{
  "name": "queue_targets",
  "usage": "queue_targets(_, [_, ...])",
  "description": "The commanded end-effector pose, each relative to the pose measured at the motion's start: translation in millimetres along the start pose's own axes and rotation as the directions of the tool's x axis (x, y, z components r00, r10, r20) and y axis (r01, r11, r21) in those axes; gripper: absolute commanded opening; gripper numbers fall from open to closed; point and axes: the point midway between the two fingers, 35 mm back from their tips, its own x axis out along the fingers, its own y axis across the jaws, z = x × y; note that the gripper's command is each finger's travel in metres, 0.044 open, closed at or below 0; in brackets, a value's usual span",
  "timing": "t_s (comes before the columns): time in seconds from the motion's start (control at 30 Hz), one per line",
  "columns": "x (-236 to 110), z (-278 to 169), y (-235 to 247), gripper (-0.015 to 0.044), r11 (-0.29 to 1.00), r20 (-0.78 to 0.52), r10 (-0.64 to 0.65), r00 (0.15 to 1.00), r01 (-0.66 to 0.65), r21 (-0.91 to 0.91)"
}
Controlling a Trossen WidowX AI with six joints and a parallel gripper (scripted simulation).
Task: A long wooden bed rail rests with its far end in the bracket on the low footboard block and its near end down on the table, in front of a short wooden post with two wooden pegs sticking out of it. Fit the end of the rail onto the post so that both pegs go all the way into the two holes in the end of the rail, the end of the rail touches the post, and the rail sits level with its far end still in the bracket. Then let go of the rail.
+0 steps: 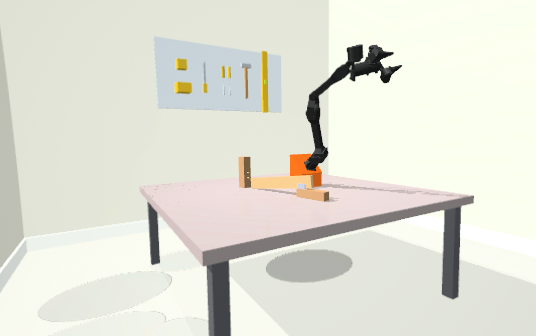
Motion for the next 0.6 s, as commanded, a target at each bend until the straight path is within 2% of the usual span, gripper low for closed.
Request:
queue_targets(0.0, [0.9, -0.6, -1.7, 0.0426, 1.0, -0.001, -0.008, 1.0, 0.008, -0.002])
queue_targets(0.03, [3.5, -2.5, -6.9, 0.044, 1.0, -0.003, -0.03, 1.0, 0.03, -0.008])
queue_targets(0.3, [32.1, -29.9, -93.0, 0.044, 0.941, -0.066, -0.303, 0.951, 0.287, -0.177])
queue_targets(0.57, [20.8, -55.1, -208.6, 0.044, 0.778, -0.131, -0.593, 0.794, 0.523, -0.348])
